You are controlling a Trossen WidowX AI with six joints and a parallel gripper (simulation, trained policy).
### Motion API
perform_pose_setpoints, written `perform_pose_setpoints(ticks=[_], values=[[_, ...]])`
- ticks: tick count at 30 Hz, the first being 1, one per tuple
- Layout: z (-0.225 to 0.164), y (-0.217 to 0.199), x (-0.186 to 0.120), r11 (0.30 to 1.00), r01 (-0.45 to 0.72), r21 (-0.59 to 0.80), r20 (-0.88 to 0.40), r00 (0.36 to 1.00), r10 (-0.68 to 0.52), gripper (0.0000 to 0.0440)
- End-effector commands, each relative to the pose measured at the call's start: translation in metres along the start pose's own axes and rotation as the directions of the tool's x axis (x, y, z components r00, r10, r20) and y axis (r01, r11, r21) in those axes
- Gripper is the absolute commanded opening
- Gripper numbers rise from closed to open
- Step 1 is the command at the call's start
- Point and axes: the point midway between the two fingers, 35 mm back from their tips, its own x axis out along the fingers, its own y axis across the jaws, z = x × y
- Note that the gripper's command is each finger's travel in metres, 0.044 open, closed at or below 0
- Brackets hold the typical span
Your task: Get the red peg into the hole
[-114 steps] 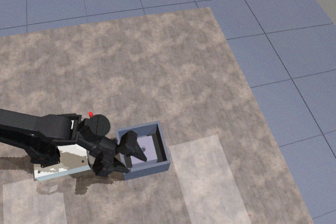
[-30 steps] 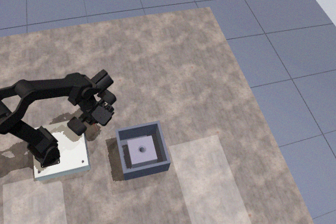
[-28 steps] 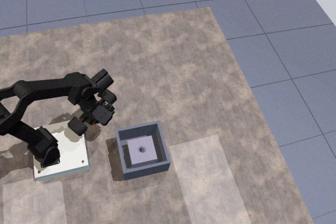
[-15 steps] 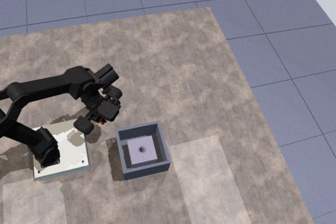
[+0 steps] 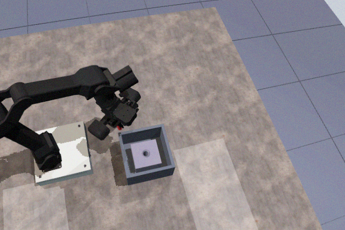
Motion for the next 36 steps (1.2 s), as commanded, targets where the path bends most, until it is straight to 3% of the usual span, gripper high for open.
perform_pose_setpoints(ticks=[1,16,32,34,36], values=[[0.017,0.001,-0.003,1.0,0.007,0.016,0.013,1.0,-0.007,0.0],[0.088,-0.007,0.01,0.991,0.031,0.127,0.013,0.999,-0.032,0.0],[0.126,-0.02,0.059,0.974,0.071,0.213,-0.055,0.997,-0.06,0.0003],[0.127,-0.021,0.067,0.973,0.078,0.215,-0.069,0.996,-0.065,0.0021],[0.127,-0.022,0.076,0.974,0.087,0.211,-0.083,0.994,-0.07,0.0068]])
